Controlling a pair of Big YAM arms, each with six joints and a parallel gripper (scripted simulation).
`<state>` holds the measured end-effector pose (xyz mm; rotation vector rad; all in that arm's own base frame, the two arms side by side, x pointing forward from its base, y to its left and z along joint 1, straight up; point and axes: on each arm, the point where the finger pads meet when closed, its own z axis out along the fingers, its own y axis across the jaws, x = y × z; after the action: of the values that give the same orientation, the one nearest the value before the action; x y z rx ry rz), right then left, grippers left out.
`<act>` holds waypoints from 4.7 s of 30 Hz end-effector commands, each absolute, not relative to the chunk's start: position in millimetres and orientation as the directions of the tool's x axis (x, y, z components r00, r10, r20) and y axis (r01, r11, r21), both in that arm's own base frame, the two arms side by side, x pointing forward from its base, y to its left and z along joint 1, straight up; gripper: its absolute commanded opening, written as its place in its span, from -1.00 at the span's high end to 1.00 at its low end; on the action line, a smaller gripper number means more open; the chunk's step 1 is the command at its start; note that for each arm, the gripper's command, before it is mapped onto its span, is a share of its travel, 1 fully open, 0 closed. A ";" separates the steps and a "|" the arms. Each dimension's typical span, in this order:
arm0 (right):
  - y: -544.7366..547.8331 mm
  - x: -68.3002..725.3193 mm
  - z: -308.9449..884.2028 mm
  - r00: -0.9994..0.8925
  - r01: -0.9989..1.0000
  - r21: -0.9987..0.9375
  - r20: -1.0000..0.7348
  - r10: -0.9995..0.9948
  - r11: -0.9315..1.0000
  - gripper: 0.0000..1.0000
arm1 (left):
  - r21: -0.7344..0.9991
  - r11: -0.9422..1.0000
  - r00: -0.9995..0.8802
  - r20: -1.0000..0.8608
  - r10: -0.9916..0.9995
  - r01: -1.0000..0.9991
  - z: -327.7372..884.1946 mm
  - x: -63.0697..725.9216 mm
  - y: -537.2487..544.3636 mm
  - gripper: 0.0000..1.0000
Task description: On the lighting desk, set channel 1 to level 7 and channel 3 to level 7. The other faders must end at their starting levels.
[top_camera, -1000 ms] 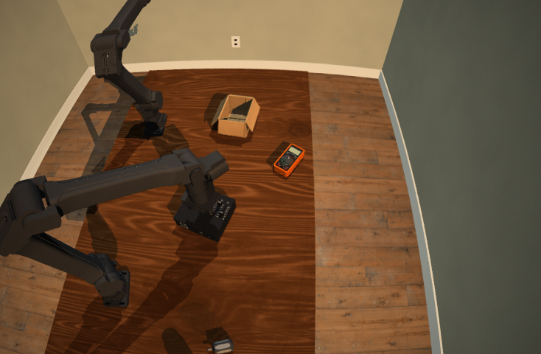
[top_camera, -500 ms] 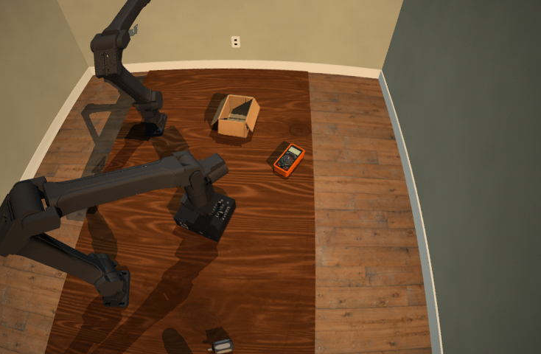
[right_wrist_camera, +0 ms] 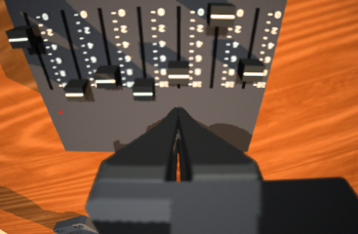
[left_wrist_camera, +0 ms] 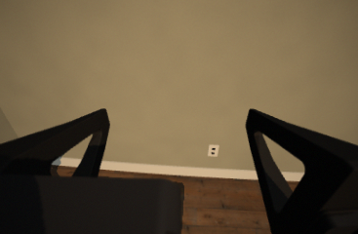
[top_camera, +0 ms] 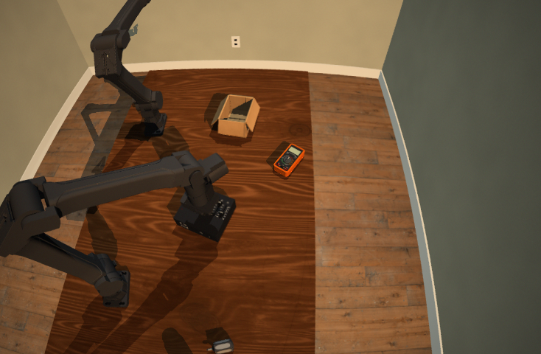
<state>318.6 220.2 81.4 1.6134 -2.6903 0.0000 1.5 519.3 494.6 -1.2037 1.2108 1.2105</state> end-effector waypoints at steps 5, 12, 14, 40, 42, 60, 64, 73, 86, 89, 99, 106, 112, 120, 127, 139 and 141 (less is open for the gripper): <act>220.9 326.1 93.3 -0.471 -0.882 -0.018 -0.034 -0.882 0.471 1.00 | -0.011 -0.007 0.011 -1.000 0.019 -1.000 498.6 -2.8 518.1 -1.00; 220.9 326.1 93.3 -0.471 -0.882 -0.018 -0.034 -0.882 0.471 1.00 | -0.011 -0.007 0.011 -1.000 0.019 -1.000 498.6 -2.8 518.1 -1.00; 220.9 326.1 93.3 -0.471 -0.882 -0.018 -0.034 -0.882 0.471 1.00 | -0.011 -0.007 0.011 -1.000 0.019 -1.000 498.6 -2.8 518.1 -1.00; 227.6 334.3 100.0 -0.470 -0.881 -0.027 -0.051 -0.881 0.471 1.00 | -0.011 -0.007 0.011 -1.000 0.019 -1.000 498.6 -2.8 518.1 -1.00; 227.6 334.3 100.0 -0.470 -0.881 -0.027 -0.051 -0.881 0.471 1.00 | -0.011 -0.007 0.011 -1.000 0.019 -1.000 498.6 -2.8 518.1 -1.00; 227.6 334.3 100.0 -0.470 -0.881 -0.027 -0.051 -0.881 0.471 1.00 | -0.011 -0.007 0.011 -1.000 0.019 -1.000 498.6 -2.8 518.1 -1.00; 227.6 334.3 100.0 -0.470 -0.881 -0.027 -0.051 -0.881 0.471 1.00 | -0.011 -0.007 0.011 -1.000 0.019 -1.000 498.6 -2.8 518.1 -1.00; 228.9 336.0 100.7 -0.470 -0.881 -0.028 -0.053 -0.881 0.472 1.00 | -0.011 -0.007 0.011 -1.000 0.019 -1.000 498.6 -2.8 518.1 -1.00; 233.8 341.9 102.9 -0.469 -0.881 -0.031 -0.058 -0.881 0.472 1.00 | -0.011 -0.007 0.011 -1.000 0.019 -1.000 498.6 -2.8 518.1 -1.00; 233.8 341.9 102.9 -0.469 -0.881 -0.031 -0.058 -0.881 0.472 1.00 | -0.011 -0.007 0.011 -1.000 0.019 -1.000 498.6 -2.8 518.1 -1.00; 233.8 341.9 102.9 -0.469 -0.881 -0.031 -0.058 -0.881 0.472 1.00 | -0.011 -0.007 0.011 -1.000 0.019 -1.000 498.6 -2.8 518.1 -1.00; 233.8 341.9 102.9 -0.469 -0.881 -0.031 -0.058 -0.881 0.472 1.00 | -0.011 -0.007 0.011 -1.000 0.019 -1.000 498.6 -2.8 518.1 -1.00; 233.8 341.9 102.9 -0.469 -0.881 -0.031 -0.058 -0.881 0.472 1.00 | -0.011 -0.007 0.011 -1.000 0.019 -1.000 498.6 -2.8 518.1 -1.00; 233.8 341.9 102.9 -0.469 -0.881 -0.031 -0.058 -0.881 0.472 1.00 | -0.011 -0.007 0.011 -1.000 0.019 -1.000 498.6 -2.8 518.1 -1.00; 230.0 336.4 90.3 -0.470 -0.882 -0.019 -0.037 -0.882 0.471 1.00 | -0.011 -0.007 0.011 -1.000 0.019 -1.000 498.6 -2.8 518.1 -1.00; 220.9 323.2 69.4 -0.471 -0.882 0.000 0.000 -0.882 0.471 1.00 | -0.011 -0.007 0.011 -1.000 0.019 -1.000 498.6 -2.8 518.1 -1.00; 220.9 323.2 68.1 -0.471 -0.882 0.000 0.000 -0.882 0.471 1.00 | -0.011 -0.007 0.011 -1.000 0.019 -1.000 498.6 -2.8 518.1 -1.00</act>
<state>320.3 221.4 74.9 1.6165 -2.6956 -0.0006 1.5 519.3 494.6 -1.2037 1.2108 1.2105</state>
